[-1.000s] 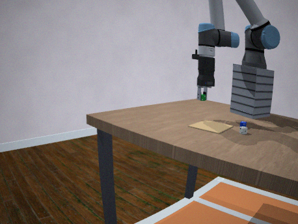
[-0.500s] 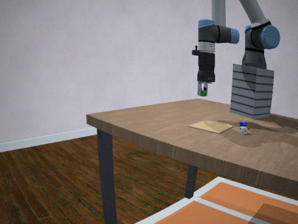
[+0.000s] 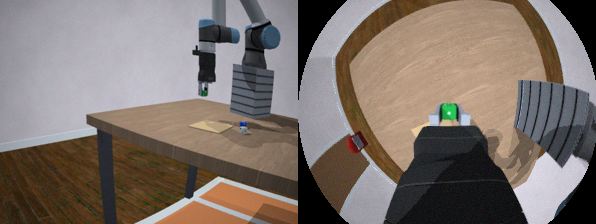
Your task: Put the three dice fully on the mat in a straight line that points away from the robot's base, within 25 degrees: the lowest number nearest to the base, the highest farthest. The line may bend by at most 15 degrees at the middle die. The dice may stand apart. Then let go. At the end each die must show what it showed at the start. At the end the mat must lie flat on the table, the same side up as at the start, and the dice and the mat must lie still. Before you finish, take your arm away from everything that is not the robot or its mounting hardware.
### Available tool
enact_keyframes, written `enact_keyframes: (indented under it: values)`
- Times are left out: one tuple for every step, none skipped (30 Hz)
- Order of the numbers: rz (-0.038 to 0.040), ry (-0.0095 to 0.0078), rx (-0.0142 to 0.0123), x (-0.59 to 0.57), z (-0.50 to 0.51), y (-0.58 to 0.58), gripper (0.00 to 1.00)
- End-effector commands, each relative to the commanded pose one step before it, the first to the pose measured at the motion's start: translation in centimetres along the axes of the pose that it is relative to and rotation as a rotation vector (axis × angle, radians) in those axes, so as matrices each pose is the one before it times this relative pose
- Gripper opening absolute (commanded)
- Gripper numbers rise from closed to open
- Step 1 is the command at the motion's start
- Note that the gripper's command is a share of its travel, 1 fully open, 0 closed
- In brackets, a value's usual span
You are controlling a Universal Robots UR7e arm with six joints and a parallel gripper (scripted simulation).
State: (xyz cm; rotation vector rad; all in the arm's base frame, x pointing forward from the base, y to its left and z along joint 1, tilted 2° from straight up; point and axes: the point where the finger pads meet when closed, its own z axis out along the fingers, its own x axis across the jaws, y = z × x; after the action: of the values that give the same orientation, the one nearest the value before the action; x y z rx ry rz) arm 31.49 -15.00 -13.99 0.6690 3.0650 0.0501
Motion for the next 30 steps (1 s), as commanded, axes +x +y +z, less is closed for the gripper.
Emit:
enact_keyframes:
  values:
    - [-0.08825,-0.00632,0.00159,-0.52,-0.277,3.334,0.49]
    - [-0.02429,-0.00007,-0.00015,-0.092,-0.035,0.942,0.49]
    - [-0.02544,-0.00008,-0.00018,-0.094,-0.037,0.99,0.49]
    - [-0.02583,-0.00008,-0.00021,-0.093,-0.038,1.009,0.49]
    - [-0.02544,-0.00008,-0.00023,-0.089,-0.038,0.997,0.49]
    - [0.0,0.0,0.0,0.0,0.0,0.0,0.49]
    - [0.0,0.0,0.0,0.0,0.0,0.0,0.49]
    - [-0.02429,-0.00004,-0.00014,-0.082,-0.037,0.951,0.49]
    - [-0.02244,-0.00004,-0.00017,-0.075,-0.034,0.882,0.49]
    - [-0.01996,-0.00004,-0.00016,-0.066,-0.031,0.787,0.49]
    - [-0.01699,-0.00004,-0.00017,-0.057,-0.027,0.671,0.49]
    - [-0.01369,-0.00004,-0.00015,-0.046,-0.022,0.542,0.49]
    - [-0.01025,-0.00003,-0.00012,-0.034,-0.016,0.407,0.49]
    - [-0.0069,-0.00001,-0.00007,-0.023,-0.011,0.274,0.49]
    - [-0.00391,0.0,-0.00002,-0.013,-0.006,0.155,0.49]
    - [-0.00158,0.00001,0.00002,-0.005,-0.003,0.062,0.49]
    - [-0.00024,0.00001,0.00004,0.0,-0.001,0.008,0.49]
    - [0.0,0.00002,0.00005,0.0,0.0,-0.001,0.49]
    - [0.00001,0.00035,-0.00007,0.023,0.005,0.006,0.49]
    - [0.00004,0.00114,-0.00035,0.054,0.029,0.016,0.49]
    - [0.00003,0.00089,-0.00028,0.041,0.023,0.012,0.49]
    - [-0.00013,0.00061,-0.0002,0.029,0.016,0.009,0.49]
    - [0.0,0.0,0.0,0.0,0.0,0.0,0.49]
    - [0.0,0.0,0.0,0.0,0.0,0.0,0.49]
    - [-0.00035,0.00011,-0.00004,0.015,0.007,0.005,0.49]
    - [-0.00007,-0.00008,0.00003,-0.002,-0.001,-0.001,0.49]
    - [0.00045,-0.00007,0.00002,-0.002,-0.001,-0.018,0.49]
    - [0.00042,-0.00005,0.00002,-0.001,-0.001,-0.017,0.49]
    - [0.00033,-0.00002,0.00001,0.0,0.001,-0.013,0.49]
    - [0.00024,0.00006,-0.00002,0.001,0.009,-0.008,0.49]
